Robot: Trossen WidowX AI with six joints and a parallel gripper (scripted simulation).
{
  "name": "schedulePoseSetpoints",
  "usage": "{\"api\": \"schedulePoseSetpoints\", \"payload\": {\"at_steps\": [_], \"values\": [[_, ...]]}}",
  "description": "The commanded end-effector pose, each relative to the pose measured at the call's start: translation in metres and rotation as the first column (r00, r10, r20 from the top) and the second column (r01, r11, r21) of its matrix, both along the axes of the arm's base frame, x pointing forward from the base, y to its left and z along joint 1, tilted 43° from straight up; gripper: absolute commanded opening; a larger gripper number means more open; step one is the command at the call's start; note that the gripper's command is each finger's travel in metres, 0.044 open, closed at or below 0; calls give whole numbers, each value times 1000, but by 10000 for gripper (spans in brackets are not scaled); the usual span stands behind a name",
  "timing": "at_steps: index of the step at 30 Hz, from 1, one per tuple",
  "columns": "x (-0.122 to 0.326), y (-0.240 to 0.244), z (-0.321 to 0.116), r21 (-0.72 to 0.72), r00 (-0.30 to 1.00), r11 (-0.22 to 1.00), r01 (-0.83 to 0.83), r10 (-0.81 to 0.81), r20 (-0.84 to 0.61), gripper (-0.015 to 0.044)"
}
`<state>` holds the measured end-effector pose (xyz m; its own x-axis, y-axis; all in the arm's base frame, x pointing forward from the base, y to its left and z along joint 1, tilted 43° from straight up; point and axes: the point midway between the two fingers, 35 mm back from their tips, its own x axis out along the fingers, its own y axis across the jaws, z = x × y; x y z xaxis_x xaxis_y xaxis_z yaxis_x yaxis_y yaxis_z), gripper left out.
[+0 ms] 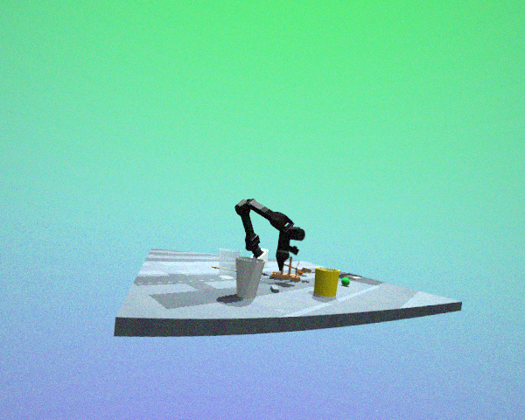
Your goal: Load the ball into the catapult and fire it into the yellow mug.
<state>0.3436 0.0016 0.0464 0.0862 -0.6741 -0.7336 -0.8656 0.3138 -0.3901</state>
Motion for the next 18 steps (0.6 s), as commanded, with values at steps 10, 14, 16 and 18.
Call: {"api": "schedulePoseSetpoints", "payload": {"at_steps": [10, 14, 16, 18], "values": [[-6, 56, 56, 5, 1000, 1000, -14, 14, 4, 440], [-6, 56, 56, 5, 1000, 1000, -10, 10, 8, 440], [-6, 56, 57, 10, 999, 1000, 23, -24, 38, 440], [-6, 57, 57, 19, 994, 997, 73, -75, 84, 440]]}}
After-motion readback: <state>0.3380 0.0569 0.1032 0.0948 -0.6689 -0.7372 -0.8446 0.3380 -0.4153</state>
